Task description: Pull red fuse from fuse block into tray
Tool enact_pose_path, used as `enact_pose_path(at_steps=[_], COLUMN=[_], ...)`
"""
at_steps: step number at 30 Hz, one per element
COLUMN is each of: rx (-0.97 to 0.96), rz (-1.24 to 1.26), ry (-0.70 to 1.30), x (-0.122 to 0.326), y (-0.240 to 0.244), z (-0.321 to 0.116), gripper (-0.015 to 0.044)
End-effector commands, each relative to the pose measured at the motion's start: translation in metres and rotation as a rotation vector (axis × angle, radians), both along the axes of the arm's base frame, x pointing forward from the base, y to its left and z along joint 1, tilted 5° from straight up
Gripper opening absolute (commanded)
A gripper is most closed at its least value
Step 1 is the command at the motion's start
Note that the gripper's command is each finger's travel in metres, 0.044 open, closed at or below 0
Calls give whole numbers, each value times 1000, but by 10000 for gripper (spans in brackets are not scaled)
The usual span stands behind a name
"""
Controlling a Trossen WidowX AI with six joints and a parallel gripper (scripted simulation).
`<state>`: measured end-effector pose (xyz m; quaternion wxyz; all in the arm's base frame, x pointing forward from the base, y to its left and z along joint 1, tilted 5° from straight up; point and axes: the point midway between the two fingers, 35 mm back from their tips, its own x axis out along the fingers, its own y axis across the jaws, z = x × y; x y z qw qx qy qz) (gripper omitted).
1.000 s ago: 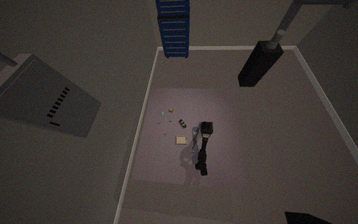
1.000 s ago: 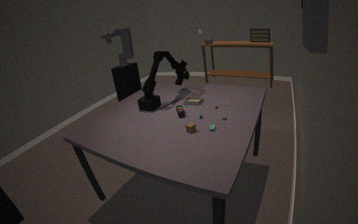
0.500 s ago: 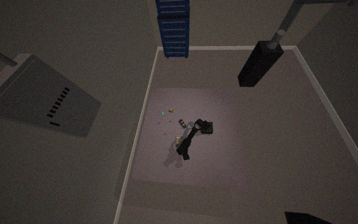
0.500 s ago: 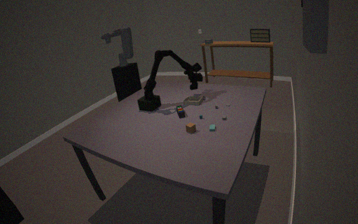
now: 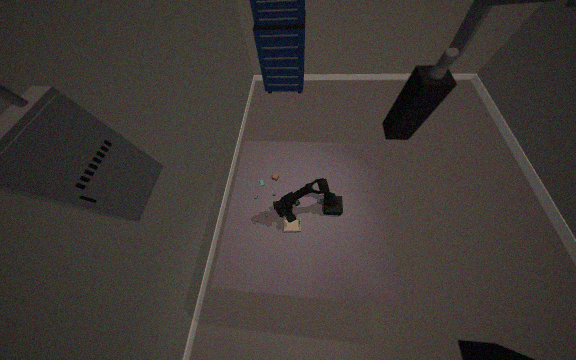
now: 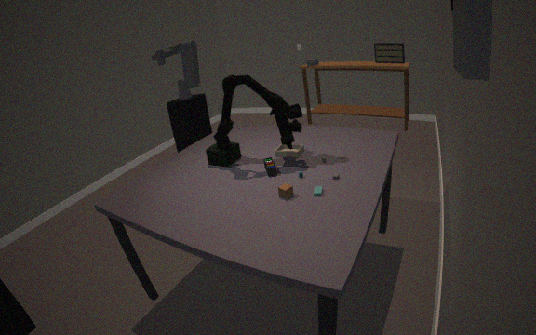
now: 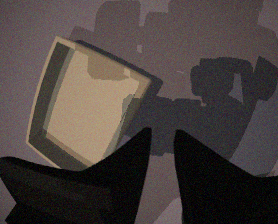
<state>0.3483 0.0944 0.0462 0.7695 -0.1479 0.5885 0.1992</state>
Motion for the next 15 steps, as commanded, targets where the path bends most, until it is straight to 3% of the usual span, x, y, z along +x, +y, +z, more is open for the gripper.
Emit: enact_pose_path(at_steps=[1,7,15], rx=[-89,-189,-191], rz=[53,139,142], ry=[26,106,109], x=[-10,-43,-47], y=[-58,-139,-140], z=[6,13,12], gripper=[74,74,74])
